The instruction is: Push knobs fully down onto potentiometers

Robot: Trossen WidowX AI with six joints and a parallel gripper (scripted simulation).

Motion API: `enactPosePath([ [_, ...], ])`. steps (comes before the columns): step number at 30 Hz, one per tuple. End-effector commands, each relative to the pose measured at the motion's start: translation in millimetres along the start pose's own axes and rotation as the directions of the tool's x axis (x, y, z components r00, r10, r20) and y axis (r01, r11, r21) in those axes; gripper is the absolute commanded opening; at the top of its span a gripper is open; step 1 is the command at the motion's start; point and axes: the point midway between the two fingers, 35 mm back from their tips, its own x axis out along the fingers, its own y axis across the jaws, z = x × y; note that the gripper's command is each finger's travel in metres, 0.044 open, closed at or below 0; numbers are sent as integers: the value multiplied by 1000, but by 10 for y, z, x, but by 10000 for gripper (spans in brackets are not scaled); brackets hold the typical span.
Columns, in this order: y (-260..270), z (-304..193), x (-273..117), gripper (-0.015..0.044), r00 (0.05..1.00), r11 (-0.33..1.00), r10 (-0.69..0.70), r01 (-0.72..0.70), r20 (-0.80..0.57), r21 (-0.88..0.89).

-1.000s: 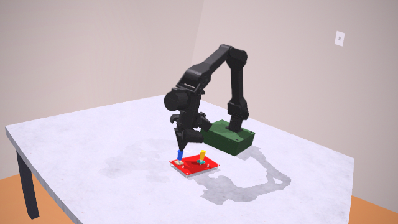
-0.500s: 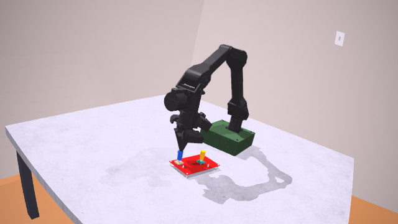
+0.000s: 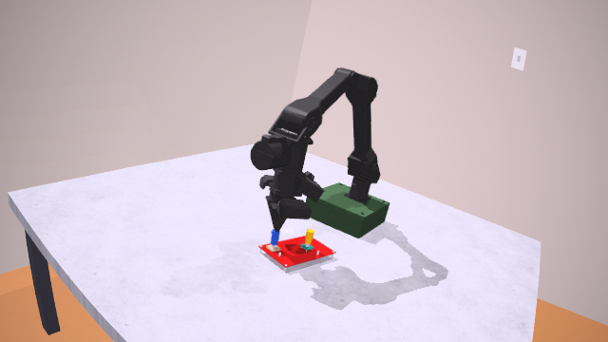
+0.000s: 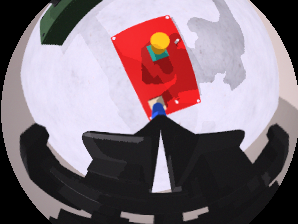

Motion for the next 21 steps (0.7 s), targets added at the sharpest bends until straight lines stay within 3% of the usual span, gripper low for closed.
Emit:
enactPosePath([
  [1,-6,-23,155,0,1000,1000,12,-12,9,-3],
  [21,-13,-30,-154,0,1000,1000,12,-11,9,-3],
])
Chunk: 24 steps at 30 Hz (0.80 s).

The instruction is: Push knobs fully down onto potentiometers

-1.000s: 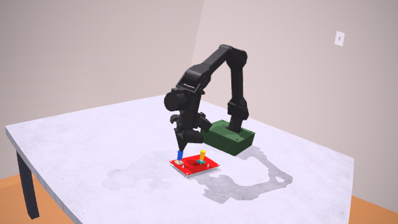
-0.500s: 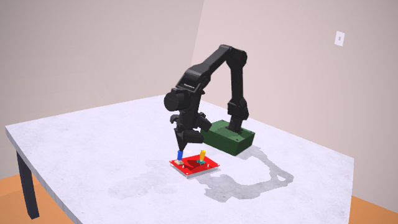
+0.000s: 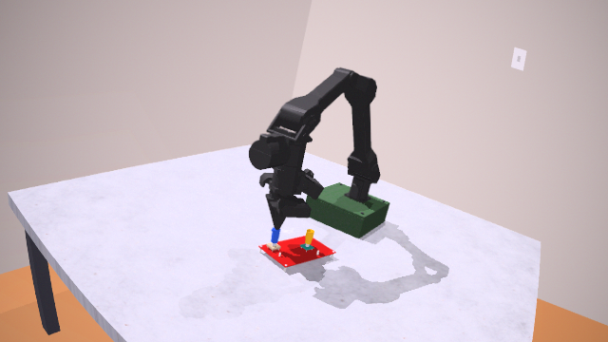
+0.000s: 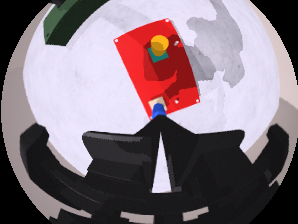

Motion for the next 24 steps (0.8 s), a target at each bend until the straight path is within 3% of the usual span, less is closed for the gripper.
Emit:
enactPosePath([
  [1,4,-7,-61,0,1000,1000,5,-5,-1,-3],
  [8,5,-4,-158,0,1000,1000,5,-5,-1,-3],
  [18,13,35,-121,263,1000,1000,2,-2,2,2],
  [24,223,525,-289,420,1000,1000,7,-7,5,20],
])
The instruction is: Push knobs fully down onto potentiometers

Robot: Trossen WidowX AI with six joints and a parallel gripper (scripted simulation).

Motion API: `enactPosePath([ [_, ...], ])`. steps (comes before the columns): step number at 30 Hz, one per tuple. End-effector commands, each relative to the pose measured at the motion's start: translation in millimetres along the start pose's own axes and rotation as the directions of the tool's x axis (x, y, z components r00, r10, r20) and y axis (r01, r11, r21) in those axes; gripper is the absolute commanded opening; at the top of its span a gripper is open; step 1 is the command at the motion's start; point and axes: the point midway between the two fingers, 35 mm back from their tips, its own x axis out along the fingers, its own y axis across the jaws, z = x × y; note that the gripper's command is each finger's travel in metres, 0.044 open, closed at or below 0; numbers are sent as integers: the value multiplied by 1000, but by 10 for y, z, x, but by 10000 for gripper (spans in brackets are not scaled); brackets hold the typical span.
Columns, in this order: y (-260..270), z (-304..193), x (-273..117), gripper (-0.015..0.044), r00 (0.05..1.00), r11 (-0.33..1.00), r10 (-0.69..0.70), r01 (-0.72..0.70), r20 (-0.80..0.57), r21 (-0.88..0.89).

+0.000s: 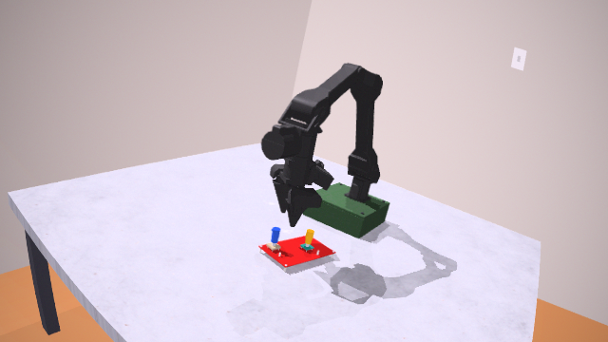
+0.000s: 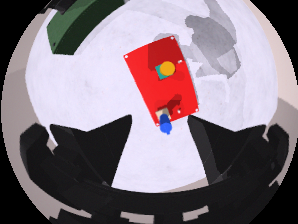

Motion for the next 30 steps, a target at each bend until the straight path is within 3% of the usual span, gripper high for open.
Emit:
enactPosePath([
  [1,175,381,-112,440,1000,1000,4,-4,0,8],
  [11,787,1388,-87,440,1000,1000,9,-9,9,-13],
  [30,799,1405,-82,440,1000,1000,9,-9,9,-13],
])
